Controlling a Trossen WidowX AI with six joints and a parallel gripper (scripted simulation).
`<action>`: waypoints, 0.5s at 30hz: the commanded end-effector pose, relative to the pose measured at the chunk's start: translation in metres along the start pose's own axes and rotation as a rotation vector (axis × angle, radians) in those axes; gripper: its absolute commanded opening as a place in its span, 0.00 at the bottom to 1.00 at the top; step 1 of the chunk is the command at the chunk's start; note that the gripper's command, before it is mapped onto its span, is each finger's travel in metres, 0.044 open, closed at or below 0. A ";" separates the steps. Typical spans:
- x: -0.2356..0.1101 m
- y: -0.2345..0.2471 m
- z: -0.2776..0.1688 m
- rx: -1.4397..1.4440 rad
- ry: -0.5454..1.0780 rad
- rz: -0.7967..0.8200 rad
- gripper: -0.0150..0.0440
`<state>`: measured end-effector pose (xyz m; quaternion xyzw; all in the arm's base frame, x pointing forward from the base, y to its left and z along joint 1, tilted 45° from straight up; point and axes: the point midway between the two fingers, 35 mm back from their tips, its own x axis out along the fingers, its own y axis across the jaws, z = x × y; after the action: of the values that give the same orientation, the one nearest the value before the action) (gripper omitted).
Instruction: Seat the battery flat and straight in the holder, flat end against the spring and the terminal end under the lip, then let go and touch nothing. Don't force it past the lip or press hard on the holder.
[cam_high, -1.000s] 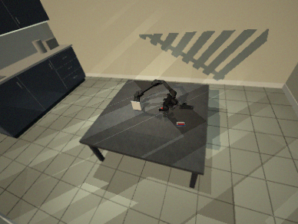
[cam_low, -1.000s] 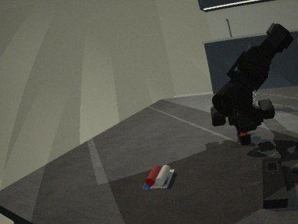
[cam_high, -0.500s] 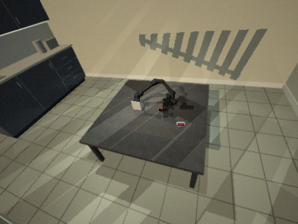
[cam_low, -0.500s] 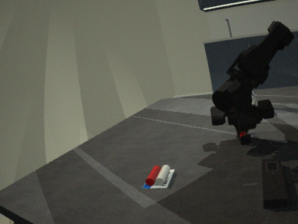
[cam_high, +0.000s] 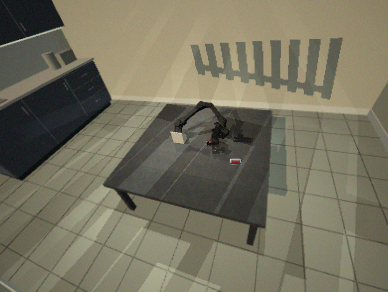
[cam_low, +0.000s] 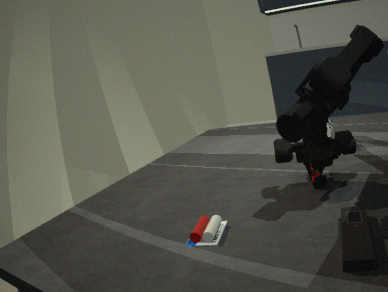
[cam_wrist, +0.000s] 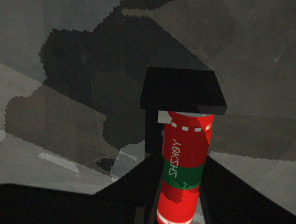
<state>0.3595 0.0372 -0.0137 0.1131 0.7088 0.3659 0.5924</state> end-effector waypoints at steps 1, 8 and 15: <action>0.000 0.000 0.004 -0.002 -0.035 -0.002 0.36; 0.001 0.000 0.003 -0.001 -0.062 -0.003 0.36; 0.002 0.000 0.001 -0.001 -0.089 -0.004 0.36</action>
<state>0.3577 0.0380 -0.0159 0.1226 0.6908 0.3604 0.6148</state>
